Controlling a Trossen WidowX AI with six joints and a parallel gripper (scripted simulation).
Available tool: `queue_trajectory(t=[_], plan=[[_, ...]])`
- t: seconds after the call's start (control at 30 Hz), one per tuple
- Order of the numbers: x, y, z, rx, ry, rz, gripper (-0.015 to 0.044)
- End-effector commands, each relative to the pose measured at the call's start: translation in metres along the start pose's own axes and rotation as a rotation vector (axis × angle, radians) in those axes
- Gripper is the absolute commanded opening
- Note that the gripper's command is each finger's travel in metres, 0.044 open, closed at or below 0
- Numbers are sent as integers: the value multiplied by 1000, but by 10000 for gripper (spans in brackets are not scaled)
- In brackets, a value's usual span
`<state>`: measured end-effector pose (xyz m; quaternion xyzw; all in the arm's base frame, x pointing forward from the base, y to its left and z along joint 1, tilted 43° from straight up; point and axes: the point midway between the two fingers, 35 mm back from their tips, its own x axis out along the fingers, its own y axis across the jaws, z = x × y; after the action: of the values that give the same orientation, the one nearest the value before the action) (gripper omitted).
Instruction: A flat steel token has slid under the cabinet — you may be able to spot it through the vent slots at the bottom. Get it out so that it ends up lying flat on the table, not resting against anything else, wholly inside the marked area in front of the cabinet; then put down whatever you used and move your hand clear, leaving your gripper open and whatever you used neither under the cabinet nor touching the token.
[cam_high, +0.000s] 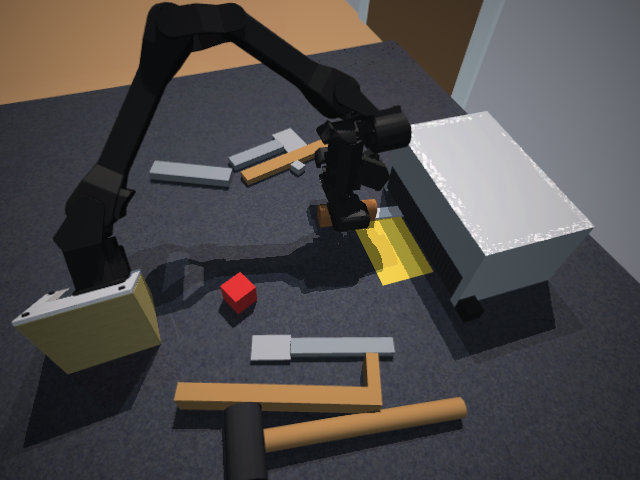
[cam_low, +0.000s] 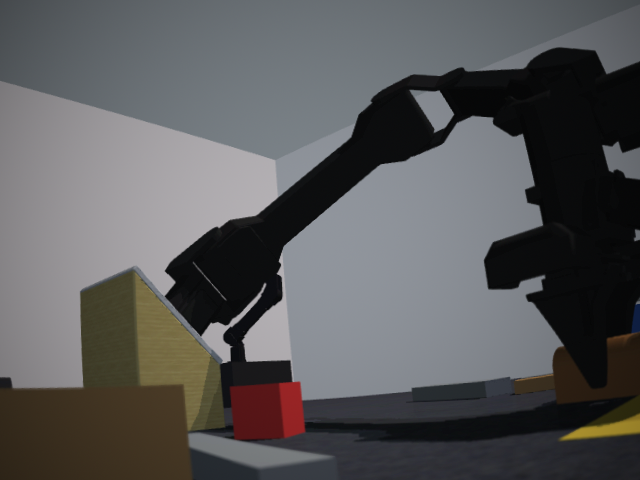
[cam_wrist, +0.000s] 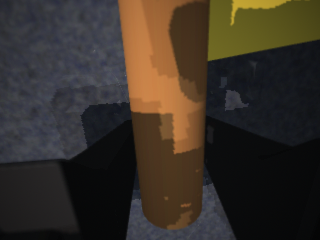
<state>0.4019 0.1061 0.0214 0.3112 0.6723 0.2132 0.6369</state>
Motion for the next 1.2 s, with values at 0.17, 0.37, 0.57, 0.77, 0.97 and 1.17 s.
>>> queue_trajectory(t=[0.17,0.37,0.57,0.77,0.97,1.17], plan=[[1,-4,0,3,-1,-7,0],[1,-4,-5,3,-1,-7,0],[1,-3,-10,3,0,-7,0],[1,-3,-16,3,0,-7,0],[1,-2,-22,4,0,-7,0],[1,-2,-27,4,1,-7,0]])
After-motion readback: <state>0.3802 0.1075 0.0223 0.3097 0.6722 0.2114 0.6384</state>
